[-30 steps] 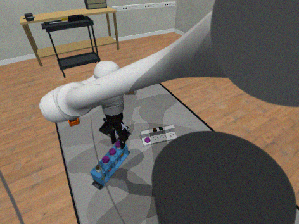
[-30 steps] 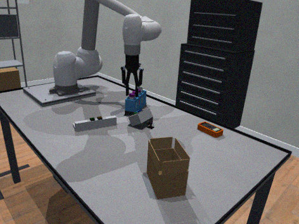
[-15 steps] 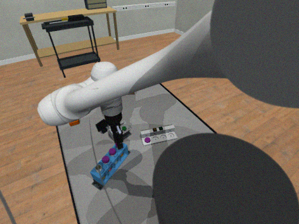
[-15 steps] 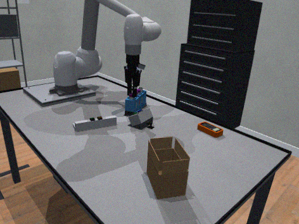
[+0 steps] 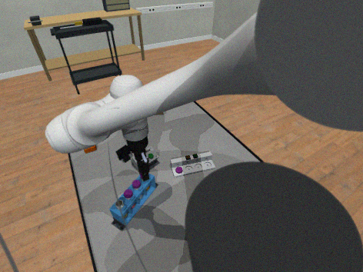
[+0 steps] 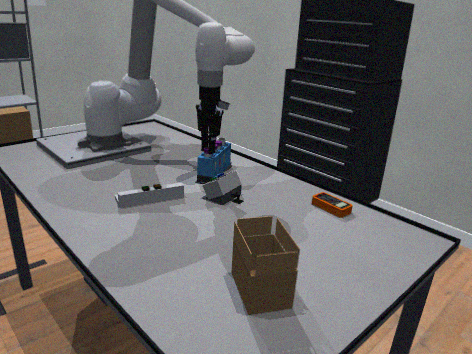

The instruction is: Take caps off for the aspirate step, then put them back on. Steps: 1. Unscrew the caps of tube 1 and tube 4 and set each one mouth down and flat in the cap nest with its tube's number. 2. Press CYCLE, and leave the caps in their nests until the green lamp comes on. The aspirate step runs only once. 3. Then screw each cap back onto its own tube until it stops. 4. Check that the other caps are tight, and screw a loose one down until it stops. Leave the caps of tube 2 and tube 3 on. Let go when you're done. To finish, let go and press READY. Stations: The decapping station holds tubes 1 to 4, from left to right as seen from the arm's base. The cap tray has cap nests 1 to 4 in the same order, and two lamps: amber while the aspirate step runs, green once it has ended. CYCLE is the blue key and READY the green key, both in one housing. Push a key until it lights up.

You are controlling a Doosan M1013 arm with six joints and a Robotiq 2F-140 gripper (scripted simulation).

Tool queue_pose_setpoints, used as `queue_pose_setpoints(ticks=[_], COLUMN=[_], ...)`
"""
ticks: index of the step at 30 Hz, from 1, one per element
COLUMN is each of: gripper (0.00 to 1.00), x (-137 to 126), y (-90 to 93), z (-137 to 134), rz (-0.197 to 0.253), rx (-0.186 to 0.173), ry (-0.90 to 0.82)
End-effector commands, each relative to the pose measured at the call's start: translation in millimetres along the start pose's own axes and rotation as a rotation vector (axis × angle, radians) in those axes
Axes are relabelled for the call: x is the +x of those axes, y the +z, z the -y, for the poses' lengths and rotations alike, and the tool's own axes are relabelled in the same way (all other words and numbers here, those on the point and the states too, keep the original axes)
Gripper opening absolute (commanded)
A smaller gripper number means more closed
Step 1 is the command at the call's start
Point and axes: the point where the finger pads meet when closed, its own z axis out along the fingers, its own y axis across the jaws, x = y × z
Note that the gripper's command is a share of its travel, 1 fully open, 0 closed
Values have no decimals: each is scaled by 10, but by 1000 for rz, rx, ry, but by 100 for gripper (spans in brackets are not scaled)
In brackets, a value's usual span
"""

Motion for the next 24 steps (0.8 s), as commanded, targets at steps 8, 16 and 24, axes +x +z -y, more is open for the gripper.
queue_pose_setpoints(ticks=[8, 16, 24], gripper=[30, 30, 30], x=[2, 2, 2], y=[-9, -10, -13], z=[-3, -3, -3], rz=[0, 0, 0], rx=[-1, -1, -1], ry=[-441, -791, -1038])
